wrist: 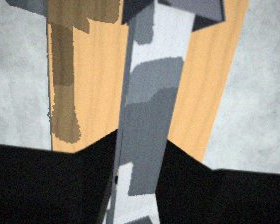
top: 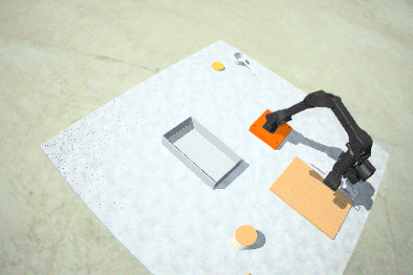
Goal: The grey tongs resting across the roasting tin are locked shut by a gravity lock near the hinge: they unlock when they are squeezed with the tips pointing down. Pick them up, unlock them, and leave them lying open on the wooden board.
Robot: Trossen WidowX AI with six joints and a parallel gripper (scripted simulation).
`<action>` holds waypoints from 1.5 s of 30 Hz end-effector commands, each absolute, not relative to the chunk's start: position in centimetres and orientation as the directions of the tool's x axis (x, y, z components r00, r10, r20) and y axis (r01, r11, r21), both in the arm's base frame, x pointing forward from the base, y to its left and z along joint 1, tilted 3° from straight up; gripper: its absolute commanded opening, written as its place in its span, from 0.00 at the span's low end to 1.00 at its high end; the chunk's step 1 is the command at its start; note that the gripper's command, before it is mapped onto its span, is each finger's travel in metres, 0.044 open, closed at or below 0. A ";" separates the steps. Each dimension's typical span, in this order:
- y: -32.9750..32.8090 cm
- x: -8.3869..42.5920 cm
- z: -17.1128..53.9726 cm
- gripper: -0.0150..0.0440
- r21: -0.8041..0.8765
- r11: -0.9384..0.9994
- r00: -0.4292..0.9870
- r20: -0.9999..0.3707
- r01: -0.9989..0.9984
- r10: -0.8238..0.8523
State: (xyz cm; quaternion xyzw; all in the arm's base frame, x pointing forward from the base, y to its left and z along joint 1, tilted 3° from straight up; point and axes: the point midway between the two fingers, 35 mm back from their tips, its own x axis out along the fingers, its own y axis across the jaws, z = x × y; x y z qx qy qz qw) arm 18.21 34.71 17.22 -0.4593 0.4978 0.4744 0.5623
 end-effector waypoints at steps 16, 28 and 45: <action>35.1 18.6 13.9 0.00 -0.048 0.121 0.056 -0.996 -0.991 0.069; 35.2 18.7 11.9 0.00 -0.048 0.121 0.056 -0.996 -0.991 0.069; 35.1 18.7 9.1 0.00 -0.048 0.121 0.056 -0.996 -0.991 0.068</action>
